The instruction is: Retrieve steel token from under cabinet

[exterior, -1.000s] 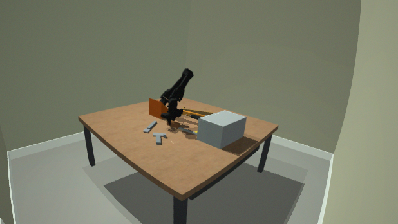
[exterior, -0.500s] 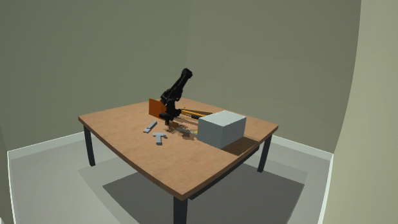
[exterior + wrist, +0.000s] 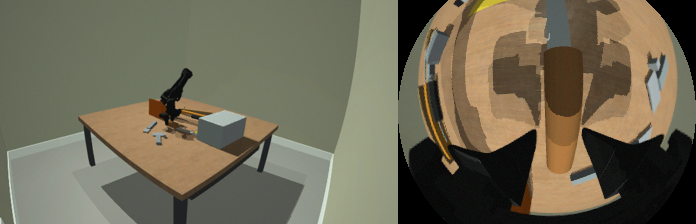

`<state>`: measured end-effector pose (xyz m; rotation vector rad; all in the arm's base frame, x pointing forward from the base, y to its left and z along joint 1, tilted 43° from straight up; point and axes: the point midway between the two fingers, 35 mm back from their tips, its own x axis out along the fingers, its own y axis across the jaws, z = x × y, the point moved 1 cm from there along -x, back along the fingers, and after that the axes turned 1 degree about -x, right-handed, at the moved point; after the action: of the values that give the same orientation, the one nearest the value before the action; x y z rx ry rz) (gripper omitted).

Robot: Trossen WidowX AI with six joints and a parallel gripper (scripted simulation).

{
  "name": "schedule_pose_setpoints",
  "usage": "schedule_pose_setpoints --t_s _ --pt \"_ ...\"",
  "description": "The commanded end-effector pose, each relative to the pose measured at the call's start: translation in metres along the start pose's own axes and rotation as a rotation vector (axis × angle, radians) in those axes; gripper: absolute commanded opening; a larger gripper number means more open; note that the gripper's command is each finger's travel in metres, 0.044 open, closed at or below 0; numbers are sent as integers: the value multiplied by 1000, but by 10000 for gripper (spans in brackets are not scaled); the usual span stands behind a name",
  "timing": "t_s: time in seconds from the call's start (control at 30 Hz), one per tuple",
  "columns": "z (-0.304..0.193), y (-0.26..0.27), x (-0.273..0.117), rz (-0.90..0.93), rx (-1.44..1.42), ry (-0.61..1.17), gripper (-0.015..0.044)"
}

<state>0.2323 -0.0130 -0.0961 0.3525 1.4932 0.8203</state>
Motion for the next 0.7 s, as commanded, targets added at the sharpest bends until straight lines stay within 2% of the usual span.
schedule_pose_setpoints --t_s 0.0,0.37,0.53,0.67 --pt "0 0 0 -2 0 0 270" --pt "-2 0 3 -2 3 0 270" --pt "-1 0 1 -3 -3 -1 139" --pt "-1 0 1 -3 -3 -1 112"
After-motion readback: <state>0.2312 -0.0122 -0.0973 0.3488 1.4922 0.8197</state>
